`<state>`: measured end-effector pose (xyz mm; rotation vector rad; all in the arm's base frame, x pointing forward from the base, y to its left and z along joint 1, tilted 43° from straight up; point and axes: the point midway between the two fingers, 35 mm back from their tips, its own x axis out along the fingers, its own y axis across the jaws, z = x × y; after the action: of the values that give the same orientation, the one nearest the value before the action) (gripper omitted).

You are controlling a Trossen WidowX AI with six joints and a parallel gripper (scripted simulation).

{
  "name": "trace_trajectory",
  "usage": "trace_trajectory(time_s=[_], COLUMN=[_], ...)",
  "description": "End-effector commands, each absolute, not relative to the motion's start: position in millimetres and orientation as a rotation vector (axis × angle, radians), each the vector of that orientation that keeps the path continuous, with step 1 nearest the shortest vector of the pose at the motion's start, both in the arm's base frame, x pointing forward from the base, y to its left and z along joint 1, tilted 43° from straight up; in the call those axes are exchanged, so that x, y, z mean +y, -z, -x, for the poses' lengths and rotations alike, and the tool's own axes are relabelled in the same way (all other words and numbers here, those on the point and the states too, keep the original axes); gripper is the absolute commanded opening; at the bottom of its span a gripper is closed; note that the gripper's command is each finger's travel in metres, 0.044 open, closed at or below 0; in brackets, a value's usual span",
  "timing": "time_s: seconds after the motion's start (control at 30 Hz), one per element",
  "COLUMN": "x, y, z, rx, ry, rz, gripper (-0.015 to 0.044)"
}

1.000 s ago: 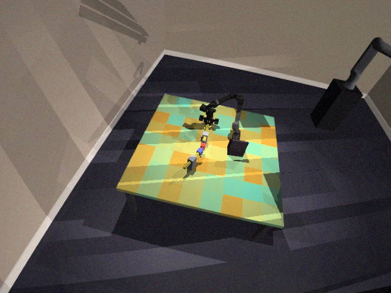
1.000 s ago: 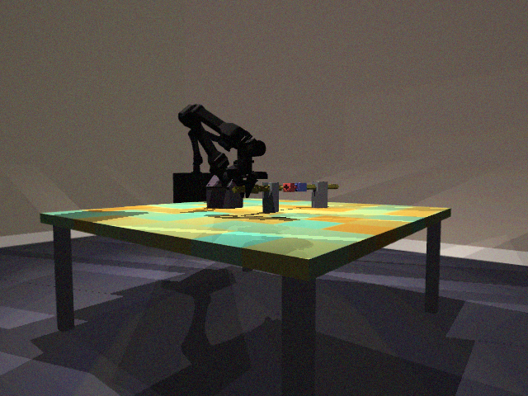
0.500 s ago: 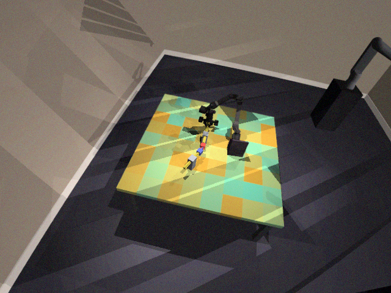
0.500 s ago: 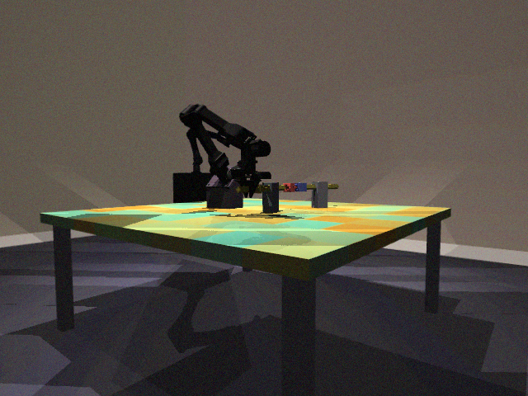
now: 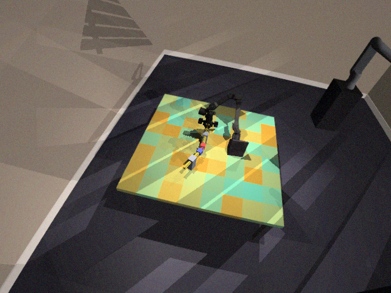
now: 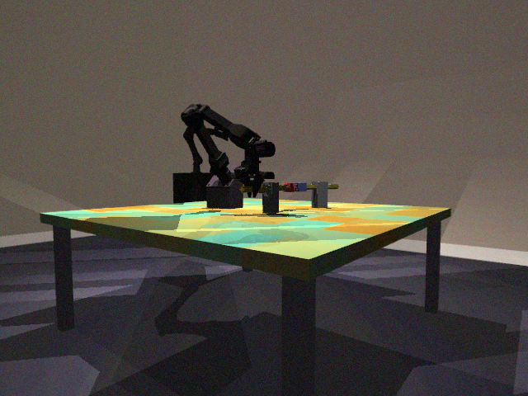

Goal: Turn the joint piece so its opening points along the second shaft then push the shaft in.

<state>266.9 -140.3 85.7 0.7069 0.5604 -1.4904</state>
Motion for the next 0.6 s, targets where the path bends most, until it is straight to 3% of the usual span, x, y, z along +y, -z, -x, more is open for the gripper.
trace_trajectory(time_s=[0.0, 0.57], x=[-135, -116], y=[-79, -61], z=[-268, -270], rx=[0.564, 0.565], ry=[1.492, 1.492], rz=[-0.707, -0.708], gripper=[0.0, 0.0])
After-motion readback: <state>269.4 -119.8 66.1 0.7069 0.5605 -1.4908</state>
